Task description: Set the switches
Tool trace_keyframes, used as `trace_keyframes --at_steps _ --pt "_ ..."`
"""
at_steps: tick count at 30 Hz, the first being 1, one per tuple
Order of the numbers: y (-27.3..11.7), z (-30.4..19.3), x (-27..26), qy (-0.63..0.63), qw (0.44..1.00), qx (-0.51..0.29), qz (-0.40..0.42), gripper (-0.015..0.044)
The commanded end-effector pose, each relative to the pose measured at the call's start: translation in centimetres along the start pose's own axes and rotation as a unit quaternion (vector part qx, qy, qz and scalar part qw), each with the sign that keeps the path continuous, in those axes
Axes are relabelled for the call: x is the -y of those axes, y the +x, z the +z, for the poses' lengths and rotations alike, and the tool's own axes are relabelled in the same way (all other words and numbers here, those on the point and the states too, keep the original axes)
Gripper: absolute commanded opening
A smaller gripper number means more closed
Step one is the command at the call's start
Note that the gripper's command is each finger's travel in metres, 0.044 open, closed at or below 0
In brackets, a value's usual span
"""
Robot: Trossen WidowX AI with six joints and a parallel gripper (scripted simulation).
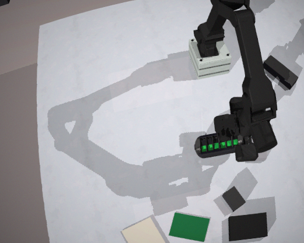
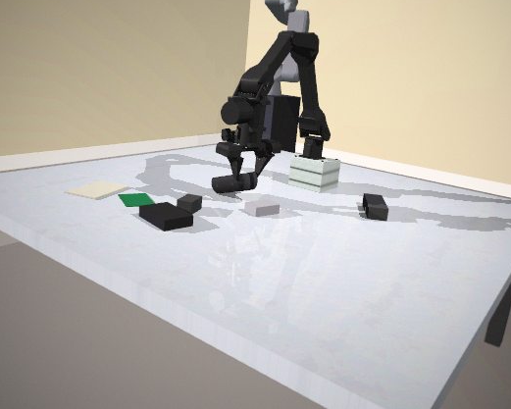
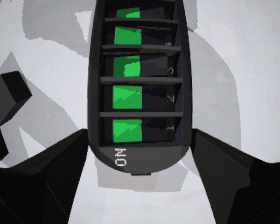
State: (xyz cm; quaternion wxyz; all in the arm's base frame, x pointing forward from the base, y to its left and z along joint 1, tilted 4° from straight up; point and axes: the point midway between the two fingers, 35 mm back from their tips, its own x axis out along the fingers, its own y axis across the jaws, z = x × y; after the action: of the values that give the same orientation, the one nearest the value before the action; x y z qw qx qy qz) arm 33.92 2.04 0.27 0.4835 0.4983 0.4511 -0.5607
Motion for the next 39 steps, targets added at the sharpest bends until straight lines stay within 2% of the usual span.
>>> trace_keyframes --at_steps 1,39 --pt "-0.5 0.5 -0.1 0.002 1.000 -0.003 0.003 0.0336" --pt "-2.4 3.0 -0.1 0.002 0.999 -0.040 0.003 0.0336"
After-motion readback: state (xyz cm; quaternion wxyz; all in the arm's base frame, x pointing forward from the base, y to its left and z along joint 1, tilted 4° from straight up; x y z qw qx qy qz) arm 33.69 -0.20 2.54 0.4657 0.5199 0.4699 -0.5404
